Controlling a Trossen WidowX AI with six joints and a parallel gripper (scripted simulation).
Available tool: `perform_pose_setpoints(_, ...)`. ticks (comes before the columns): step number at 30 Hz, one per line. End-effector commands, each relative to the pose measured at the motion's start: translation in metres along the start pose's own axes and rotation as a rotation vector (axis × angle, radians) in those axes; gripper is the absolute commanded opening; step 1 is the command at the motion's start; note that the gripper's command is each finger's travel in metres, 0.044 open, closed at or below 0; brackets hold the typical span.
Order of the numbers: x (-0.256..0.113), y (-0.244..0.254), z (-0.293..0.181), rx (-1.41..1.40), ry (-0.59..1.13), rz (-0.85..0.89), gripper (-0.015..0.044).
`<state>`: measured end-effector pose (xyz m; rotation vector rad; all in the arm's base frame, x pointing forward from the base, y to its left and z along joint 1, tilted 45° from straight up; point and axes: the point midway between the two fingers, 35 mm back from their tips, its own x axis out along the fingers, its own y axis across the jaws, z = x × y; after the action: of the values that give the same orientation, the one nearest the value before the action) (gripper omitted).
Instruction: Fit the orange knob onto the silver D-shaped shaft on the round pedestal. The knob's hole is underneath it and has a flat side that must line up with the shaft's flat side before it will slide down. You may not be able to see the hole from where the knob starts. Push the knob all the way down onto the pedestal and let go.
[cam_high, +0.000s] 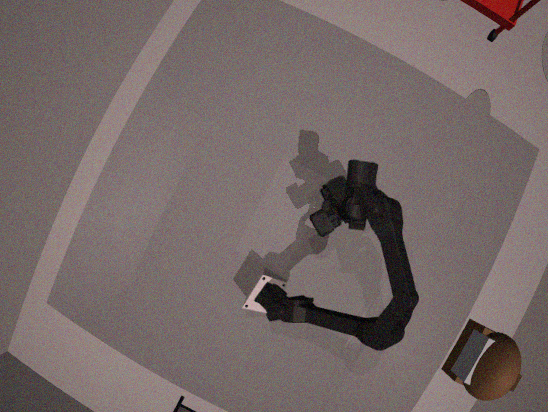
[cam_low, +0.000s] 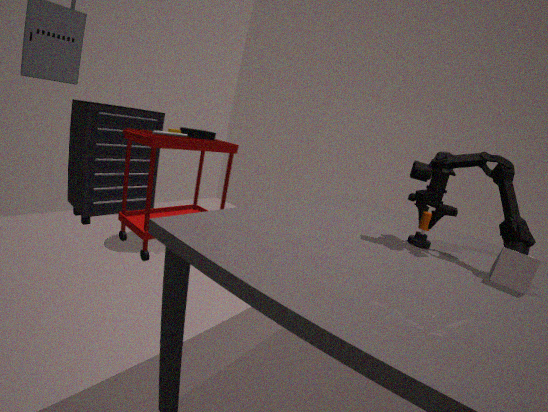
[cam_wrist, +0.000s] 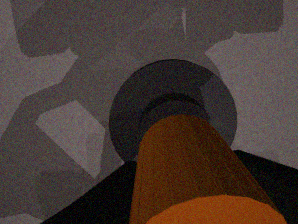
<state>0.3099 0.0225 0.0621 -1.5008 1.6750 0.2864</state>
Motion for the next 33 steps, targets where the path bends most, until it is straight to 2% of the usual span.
perform_pose_setpoints(1,-0.0043,-0.0015,0.0005,0.840,-0.005,-0.002,0.0000)
perform_pose_setpoints(10,-0.0047,0.0004,0.0025,1.231,-0.006,-0.001,0.0000)
perform_pose_setpoints(33,-0.0010,0.0044,0.0031,1.241,-0.006,-0.001,0.0000)
